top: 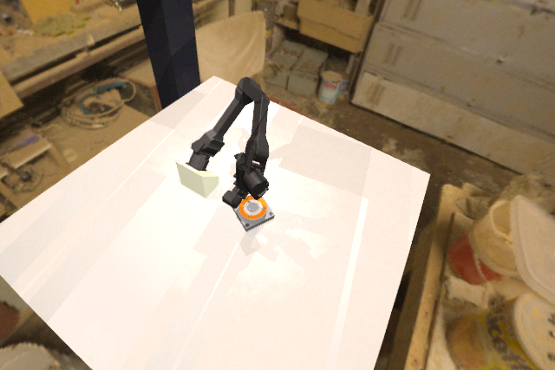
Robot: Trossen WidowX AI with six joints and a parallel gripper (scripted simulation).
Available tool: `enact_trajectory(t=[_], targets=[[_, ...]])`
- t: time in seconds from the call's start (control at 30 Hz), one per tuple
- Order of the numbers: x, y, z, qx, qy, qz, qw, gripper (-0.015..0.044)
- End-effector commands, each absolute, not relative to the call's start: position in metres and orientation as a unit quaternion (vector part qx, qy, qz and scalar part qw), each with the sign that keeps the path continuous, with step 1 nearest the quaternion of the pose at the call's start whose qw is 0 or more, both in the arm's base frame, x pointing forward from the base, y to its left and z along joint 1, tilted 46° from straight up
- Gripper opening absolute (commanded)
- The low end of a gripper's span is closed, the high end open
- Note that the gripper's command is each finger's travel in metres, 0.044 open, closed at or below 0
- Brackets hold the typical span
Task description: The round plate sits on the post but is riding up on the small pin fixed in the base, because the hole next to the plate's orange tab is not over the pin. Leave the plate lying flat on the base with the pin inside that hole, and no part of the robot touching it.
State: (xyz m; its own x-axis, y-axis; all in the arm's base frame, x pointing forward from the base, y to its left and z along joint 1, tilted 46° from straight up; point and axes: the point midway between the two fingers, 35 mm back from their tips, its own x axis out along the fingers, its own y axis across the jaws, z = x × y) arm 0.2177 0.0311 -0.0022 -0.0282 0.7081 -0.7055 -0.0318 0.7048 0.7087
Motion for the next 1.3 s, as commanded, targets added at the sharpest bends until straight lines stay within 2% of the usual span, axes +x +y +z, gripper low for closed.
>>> enact_trajectory(t=[0.0,1.27], targets=[[0.218,0.038,0.002,0.261,0.657,0.290,0.644,0.0000],[0.248,0.058,0.027,0.262,0.657,0.291,0.645,0.0000]])
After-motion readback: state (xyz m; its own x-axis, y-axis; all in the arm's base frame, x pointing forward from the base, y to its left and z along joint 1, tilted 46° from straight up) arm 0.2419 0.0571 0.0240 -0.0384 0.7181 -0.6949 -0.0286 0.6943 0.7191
